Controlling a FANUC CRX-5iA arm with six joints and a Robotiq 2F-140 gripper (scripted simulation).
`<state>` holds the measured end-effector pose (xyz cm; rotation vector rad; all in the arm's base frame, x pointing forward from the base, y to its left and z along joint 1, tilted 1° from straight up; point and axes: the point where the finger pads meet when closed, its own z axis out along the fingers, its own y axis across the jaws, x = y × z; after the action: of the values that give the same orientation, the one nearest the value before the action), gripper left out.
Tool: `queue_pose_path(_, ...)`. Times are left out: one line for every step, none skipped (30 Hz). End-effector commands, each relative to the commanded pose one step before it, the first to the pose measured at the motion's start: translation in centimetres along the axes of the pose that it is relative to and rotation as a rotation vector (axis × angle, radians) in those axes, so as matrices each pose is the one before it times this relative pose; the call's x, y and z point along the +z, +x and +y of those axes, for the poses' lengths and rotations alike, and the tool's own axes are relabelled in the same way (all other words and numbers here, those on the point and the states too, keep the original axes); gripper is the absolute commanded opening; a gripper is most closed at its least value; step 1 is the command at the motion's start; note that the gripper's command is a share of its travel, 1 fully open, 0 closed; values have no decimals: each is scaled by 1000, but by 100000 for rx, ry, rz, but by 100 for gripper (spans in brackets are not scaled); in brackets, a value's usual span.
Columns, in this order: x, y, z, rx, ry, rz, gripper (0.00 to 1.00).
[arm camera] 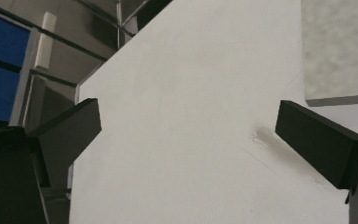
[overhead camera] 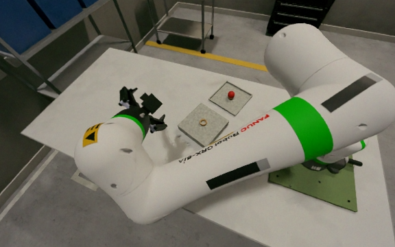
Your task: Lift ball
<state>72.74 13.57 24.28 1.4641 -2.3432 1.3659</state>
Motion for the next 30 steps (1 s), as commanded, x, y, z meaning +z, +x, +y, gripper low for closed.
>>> queue_pose_path(-107,70,-136,213,142,-121,100)
queue_pose_path(0,0,0,0,0,0,100)
queue_pose_path(0,0,0,0,0,0,100)
queue_pose_path(0,0,0,0,0,0,100)
queue_pose_path(0,0,0,0,0,0,100)
queue_pose_path(0,0,0,0,0,0,100)
queue_pose_path(0,0,0,0,0,0,100)
queue_pose_path(0,0,0,0,0,0,100)
queue_pose_path(0,0,0,0,0,0,100)
queue_pose_path(0,0,0,0,0,0,100)
queue_pose_path(0,0,0,0,0,0,100)
queue_pose_path(0,0,0,0,0,0,100)
queue_pose_path(0,0,0,0,0,0,100)
queue_pose_path(0,0,0,0,0,0,100)
queue_pose_path(0,0,0,0,0,0,100)
queue_pose_path(0,0,0,0,0,0,100)
queue_pose_path(0,0,0,0,0,0,100)
queue_pose_path(36,30,4,-36,-81,7,100)
queue_pose_path(230,194,27,-235,-526,41,100)
queue_pose_path(567,484,71,-579,-1307,87,100)
queue_pose_path(989,858,138,-1003,-2309,101,100)
queue_pose_path(1438,1281,230,-1445,-3424,24,100)
queue_pose_path(884,805,154,-878,-2139,-63,100)
queue_pose_path(738,683,137,-727,-1806,-100,100)
queue_pose_path(243,227,46,-238,-599,-43,100)
queue_pose_path(1398,1333,302,-1363,-3493,-347,100)
queue_pose_path(741,722,172,-714,-1876,-256,100)
queue_pose_path(76,75,18,-73,-193,-29,100)
queue_pose_path(1442,1443,382,-1375,-3717,-668,100)
queue_pose_path(686,703,195,-647,-1792,-396,100)
